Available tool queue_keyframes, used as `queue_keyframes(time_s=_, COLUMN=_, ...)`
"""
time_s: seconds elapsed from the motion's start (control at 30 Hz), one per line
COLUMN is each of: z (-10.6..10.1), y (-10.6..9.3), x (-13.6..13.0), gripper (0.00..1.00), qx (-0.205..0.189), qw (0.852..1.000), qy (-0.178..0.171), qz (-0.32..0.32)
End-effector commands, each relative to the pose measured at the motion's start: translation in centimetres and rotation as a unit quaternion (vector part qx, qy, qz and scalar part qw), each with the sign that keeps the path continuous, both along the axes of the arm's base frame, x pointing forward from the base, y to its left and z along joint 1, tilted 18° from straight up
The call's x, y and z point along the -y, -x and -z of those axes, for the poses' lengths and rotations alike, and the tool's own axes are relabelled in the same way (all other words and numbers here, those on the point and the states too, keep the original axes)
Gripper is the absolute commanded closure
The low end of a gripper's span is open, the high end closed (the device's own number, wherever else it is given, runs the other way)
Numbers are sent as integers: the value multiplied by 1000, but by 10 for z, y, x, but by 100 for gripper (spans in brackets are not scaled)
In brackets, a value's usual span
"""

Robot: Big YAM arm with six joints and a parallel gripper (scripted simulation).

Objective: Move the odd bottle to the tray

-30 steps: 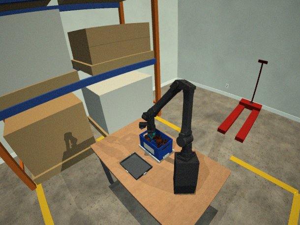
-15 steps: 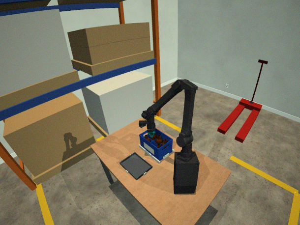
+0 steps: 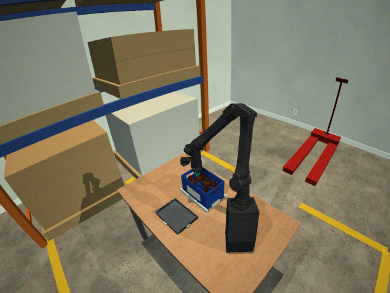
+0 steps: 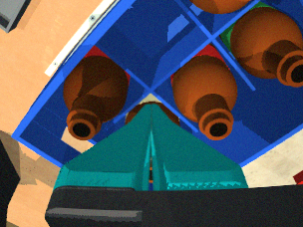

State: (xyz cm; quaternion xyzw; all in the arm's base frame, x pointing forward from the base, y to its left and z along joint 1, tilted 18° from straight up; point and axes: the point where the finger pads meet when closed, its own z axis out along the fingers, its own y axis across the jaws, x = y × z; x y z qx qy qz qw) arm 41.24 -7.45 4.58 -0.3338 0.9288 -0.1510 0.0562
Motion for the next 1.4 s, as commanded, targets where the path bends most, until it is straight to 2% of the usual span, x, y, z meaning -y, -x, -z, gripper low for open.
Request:
queue_keyframes(time_s=0.0, z=-8, y=-7, x=-2, gripper=100, qx=5, qw=1000, qy=1, qz=2)
queue_keyframes(time_s=0.6, z=-8, y=-7, x=-2, gripper=100, qx=5, qw=1000, qy=1, qz=2)
queue_keyframes(time_s=0.7, z=-15, y=-27, x=19, gripper=100, qx=6, qw=1000, qy=1, qz=1)
queue_keyframes(time_s=0.77, z=-29, y=-53, x=50, gripper=100, qx=6, qw=1000, qy=1, qz=1)
queue_keyframes(time_s=0.8, z=-29, y=-53, x=50, gripper=100, qx=6, qw=1000, qy=1, qz=1)
queue_keyframes(time_s=0.83, z=-36, y=-63, x=66, gripper=100, qx=7, qw=1000, qy=2, qz=1)
queue_keyframes(time_s=0.93, z=-37, y=-65, x=69, gripper=100, qx=7, qw=1000, qy=2, qz=1)
queue_keyframes(time_s=1.0, z=-47, y=-81, x=96, gripper=100, qx=7, qw=1000, qy=3, qz=1)
queue_keyframes(time_s=1.07, z=-49, y=-85, x=103, gripper=100, qx=8, qw=1000, qy=3, qz=1)
queue_keyframes(time_s=1.1, z=-49, y=-85, x=103, gripper=39, qx=8, qw=1000, qy=3, qz=1)
queue_keyframes(time_s=1.13, z=-49, y=-88, x=94, gripper=39, qx=8, qw=1000, qy=3, qz=-8)
queue_keyframes(time_s=1.17, z=-30, y=-70, x=85, gripper=39, qx=-15, qw=1000, qy=-3, qz=-12)
queue_keyframes(time_s=1.27, z=-30, y=-70, x=85, gripper=39, qx=-15, qw=1000, qy=-3, qz=-12)
queue_keyframes(time_s=1.37, z=-52, y=-83, x=96, gripper=39, qx=11, qw=1000, qy=5, qz=-4)
